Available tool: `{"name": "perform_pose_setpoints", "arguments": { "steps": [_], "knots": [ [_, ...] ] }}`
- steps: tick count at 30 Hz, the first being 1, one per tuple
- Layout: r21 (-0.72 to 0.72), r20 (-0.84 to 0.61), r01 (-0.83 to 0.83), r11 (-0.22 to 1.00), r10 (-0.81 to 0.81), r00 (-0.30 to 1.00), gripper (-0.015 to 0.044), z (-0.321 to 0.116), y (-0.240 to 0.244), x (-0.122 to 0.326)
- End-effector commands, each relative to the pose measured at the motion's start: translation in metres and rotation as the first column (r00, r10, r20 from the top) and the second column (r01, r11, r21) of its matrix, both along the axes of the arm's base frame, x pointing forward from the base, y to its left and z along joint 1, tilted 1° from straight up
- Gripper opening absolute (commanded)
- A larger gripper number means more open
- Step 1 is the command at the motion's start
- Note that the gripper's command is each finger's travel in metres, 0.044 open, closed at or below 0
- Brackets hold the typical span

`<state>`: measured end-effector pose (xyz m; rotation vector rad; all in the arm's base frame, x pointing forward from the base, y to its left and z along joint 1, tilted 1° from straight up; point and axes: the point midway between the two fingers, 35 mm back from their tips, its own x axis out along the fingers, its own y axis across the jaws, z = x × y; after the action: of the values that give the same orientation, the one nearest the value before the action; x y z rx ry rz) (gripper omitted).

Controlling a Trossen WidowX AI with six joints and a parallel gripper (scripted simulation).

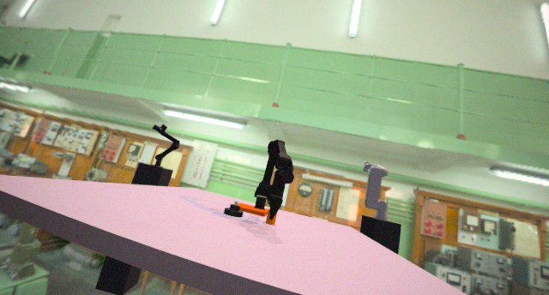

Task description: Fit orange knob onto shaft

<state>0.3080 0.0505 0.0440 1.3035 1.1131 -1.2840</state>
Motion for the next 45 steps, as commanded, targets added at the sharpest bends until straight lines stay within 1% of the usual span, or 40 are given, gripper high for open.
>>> {"name": "perform_pose_setpoints", "arguments": {
  "steps": [1,8,18,23,28,29,45],
  "knots": [
    [0.002,-0.007,-0.004,1.0,0.004,1.0,0.044,-0.007,0.0,-0.002],
    [0.002,-0.007,-0.004,1.0,0.004,1.0,0.044,-0.016,-0.001,-0.003],
    [0.002,-0.007,-0.004,1.0,0.004,1.0,0.0177,-0.016,-0.001,-0.003],
    [0.002,-0.007,-0.004,1.0,0.004,1.0,0.0144,-0.016,-0.001,-0.003],
    [0.002,0.0,-0.049,0.999,0.049,0.999,0.0013,-0.013,0.001,-0.003],
    [0.003,0.002,-0.063,0.998,0.063,0.998,0.0,-0.011,0.002,-0.002],
    [0.003,0.0,-0.042,0.999,0.042,0.999,0.0,0.037,0.004,0.004]
  ]
}}
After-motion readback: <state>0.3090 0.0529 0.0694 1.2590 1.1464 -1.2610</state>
